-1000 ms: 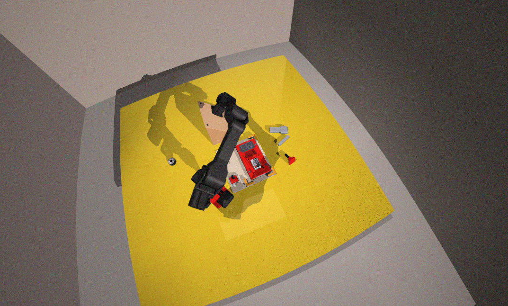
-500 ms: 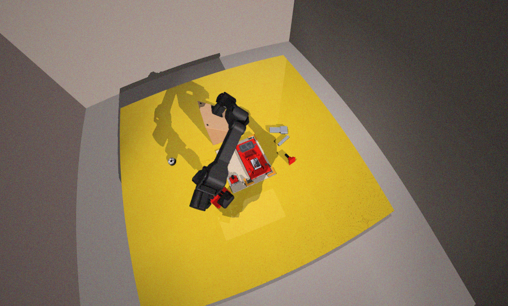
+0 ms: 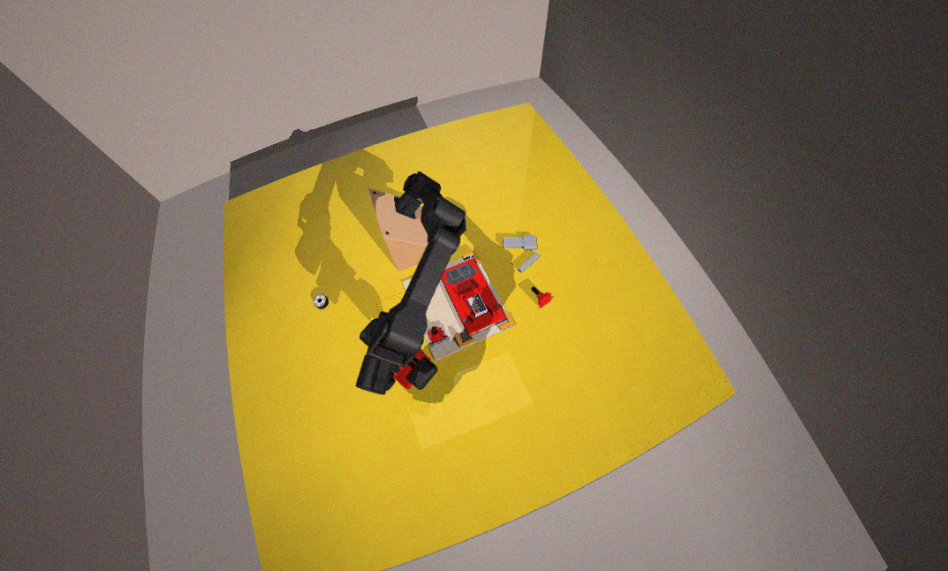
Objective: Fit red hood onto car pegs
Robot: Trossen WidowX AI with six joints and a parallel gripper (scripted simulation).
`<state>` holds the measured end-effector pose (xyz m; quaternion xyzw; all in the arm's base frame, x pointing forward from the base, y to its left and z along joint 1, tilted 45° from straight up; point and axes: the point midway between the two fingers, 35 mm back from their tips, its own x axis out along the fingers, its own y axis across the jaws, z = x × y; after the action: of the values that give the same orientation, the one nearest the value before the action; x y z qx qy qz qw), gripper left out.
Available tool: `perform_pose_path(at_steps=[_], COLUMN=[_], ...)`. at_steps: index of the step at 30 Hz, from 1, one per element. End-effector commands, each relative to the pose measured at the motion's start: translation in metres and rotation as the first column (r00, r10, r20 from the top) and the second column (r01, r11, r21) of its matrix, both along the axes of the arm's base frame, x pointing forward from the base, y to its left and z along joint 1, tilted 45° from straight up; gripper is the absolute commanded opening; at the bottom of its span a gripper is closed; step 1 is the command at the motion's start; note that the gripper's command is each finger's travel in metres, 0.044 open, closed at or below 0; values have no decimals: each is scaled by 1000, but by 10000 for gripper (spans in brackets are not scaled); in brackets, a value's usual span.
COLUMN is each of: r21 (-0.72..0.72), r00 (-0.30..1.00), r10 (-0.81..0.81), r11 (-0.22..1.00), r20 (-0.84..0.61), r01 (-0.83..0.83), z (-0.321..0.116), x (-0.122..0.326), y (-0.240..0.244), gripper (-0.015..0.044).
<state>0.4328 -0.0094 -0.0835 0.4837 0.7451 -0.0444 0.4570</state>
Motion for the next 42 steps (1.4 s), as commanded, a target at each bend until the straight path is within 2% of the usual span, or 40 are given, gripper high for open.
perform_pose_path(at_steps=[1, 42], r21=[4, 6], r00=[1000, 1000], r10=[-5, -5], r11=[1000, 1000], r20=[-3, -3], r01=[5, 5], z=[-2, -18], x=[0, -3], y=[2, 18], gripper=[440, 440])
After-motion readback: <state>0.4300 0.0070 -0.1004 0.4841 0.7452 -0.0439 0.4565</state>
